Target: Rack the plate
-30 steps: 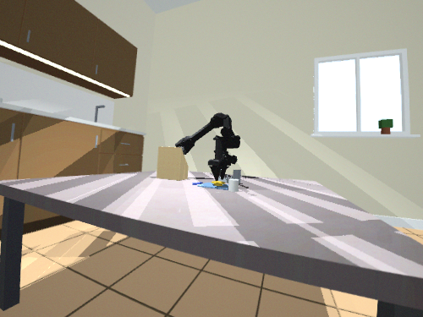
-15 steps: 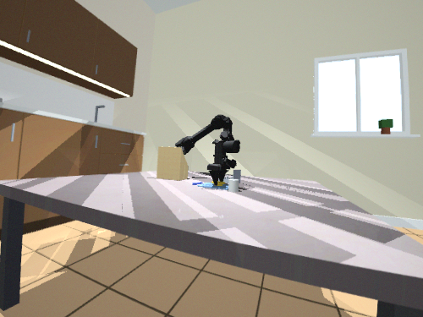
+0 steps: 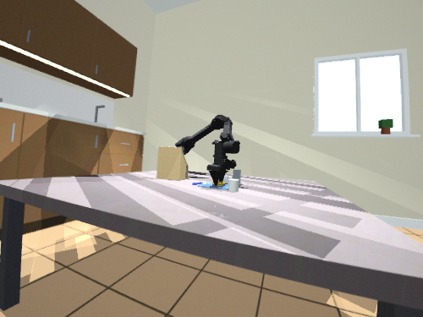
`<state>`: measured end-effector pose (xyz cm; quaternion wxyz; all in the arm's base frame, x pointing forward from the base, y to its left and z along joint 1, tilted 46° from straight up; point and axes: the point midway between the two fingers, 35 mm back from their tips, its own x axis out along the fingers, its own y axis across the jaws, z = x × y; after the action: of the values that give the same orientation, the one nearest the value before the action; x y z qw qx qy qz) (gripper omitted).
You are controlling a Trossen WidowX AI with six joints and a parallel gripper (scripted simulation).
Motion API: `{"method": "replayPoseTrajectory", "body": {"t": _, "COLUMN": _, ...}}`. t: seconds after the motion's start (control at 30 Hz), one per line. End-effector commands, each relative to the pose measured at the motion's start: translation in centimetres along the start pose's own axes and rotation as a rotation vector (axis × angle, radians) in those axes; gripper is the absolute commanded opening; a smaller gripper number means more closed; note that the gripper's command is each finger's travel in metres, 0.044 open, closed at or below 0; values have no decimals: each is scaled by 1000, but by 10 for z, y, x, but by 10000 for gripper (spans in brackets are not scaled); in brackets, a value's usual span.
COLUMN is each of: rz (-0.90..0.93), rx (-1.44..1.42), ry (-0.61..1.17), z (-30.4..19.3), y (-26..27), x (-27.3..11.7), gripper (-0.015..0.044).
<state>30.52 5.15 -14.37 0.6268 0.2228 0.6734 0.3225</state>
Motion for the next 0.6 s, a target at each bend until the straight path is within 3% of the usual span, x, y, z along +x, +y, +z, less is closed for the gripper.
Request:
{"method": "replayPoseTrajectory", "body": {"t": 0.0, "rz": 3, "rx": 6, "ry": 2, "z": -1, "y": 0, "x": 1, "gripper": 308}}
{"method": "replayPoseTrajectory", "body": {"t": 0.4, "rz": -10, "rx": 8, "ry": -1, "z": 10, "y": -6, "x": -61, "gripper": 0}}
{"method": "replayPoseTrajectory", "body": {"t": 0.57, "rz": -12, "rx": 9, "ry": -1, "z": 12, "y": -8, "x": -94, "gripper": 0}}
